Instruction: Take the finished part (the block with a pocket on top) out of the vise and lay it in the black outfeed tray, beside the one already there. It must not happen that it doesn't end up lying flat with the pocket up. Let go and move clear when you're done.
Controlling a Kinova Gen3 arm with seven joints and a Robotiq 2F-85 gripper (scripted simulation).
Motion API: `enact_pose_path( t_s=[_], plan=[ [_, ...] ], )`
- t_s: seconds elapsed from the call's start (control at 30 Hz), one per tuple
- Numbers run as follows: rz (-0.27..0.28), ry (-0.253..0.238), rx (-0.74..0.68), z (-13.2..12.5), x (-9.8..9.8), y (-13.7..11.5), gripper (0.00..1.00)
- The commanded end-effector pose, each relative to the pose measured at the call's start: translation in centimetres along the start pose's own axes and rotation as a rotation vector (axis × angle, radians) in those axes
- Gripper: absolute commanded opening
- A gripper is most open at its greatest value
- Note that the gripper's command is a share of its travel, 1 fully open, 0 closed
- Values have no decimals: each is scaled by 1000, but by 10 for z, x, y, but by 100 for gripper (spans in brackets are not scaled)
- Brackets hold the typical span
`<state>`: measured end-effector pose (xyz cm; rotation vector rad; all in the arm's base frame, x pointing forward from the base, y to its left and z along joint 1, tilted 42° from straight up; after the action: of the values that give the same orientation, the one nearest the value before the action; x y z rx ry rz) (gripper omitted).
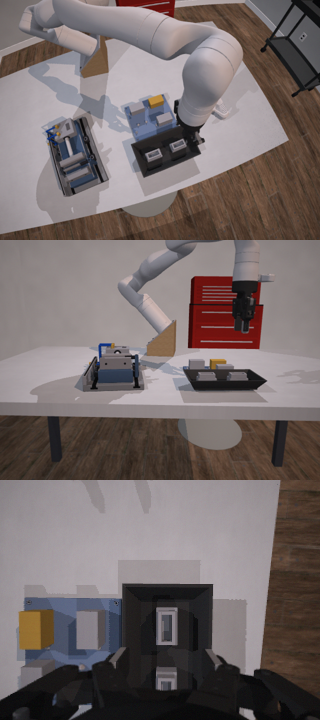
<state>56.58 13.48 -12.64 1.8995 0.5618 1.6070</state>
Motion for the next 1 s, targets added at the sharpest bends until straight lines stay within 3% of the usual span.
enact_pose_path(
  t_s=[0.0, 0.17, 0.2, 0.97],
  plan=[
    [3, 4, 0, 1, 3, -1, 67],
    [3, 4, 0, 1, 4, -1, 67],
    [3, 4, 0, 1, 4, -1, 0],
    [3, 4, 0, 1, 4, -1, 0]
  ],
)
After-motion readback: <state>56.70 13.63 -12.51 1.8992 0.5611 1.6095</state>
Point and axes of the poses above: the point where the finger pads meet when closed, its own x axis back along the fingers, its own z axis across the jaws, y = z × x, the point moved 4 cm from there along x, back along the fingers, and after that the axes turned 1 degree about -x, right-handed, at the moved point
